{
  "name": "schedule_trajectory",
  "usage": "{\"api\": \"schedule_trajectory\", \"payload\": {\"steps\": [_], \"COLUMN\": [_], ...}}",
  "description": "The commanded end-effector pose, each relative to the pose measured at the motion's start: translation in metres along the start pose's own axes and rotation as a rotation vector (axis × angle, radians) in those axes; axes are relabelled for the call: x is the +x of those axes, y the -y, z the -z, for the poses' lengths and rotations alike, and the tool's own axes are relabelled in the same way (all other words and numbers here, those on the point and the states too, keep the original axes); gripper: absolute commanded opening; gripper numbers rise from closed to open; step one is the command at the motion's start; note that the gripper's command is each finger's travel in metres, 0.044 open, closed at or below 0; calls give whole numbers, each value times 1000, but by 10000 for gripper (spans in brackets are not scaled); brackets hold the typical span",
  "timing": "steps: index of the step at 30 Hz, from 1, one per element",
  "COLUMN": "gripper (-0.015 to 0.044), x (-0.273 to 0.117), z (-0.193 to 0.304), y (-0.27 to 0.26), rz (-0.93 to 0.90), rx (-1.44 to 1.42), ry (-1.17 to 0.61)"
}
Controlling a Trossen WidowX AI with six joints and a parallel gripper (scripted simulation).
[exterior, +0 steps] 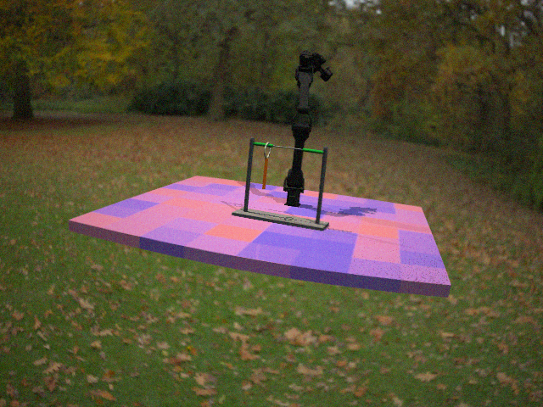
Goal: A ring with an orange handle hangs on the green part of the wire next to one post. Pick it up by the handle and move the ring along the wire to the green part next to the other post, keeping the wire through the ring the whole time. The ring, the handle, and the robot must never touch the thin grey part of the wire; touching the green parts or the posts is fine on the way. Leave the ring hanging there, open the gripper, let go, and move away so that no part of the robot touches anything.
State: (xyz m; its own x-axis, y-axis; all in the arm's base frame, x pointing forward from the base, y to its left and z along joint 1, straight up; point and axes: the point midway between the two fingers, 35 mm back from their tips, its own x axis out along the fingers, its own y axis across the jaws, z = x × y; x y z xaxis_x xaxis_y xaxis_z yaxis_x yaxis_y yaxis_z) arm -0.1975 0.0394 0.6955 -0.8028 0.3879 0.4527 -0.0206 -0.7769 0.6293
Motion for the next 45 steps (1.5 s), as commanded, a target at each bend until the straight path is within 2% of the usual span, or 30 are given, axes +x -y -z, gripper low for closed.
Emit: {"api": "schedule_trajectory", "payload": {"steps": [1,9,17,26,45], "gripper": [374,164,160,160,160], "x": [0,-13,-43,-99,-270], "z": [1,51,106,154,214], "y": [-1,-30,-64,-96,-136], "rz": [-3,-164,-357,-587,-1095], "rx": [0,20,46,103,192], "ry": [-4,-175,-354,-541,-889]}}
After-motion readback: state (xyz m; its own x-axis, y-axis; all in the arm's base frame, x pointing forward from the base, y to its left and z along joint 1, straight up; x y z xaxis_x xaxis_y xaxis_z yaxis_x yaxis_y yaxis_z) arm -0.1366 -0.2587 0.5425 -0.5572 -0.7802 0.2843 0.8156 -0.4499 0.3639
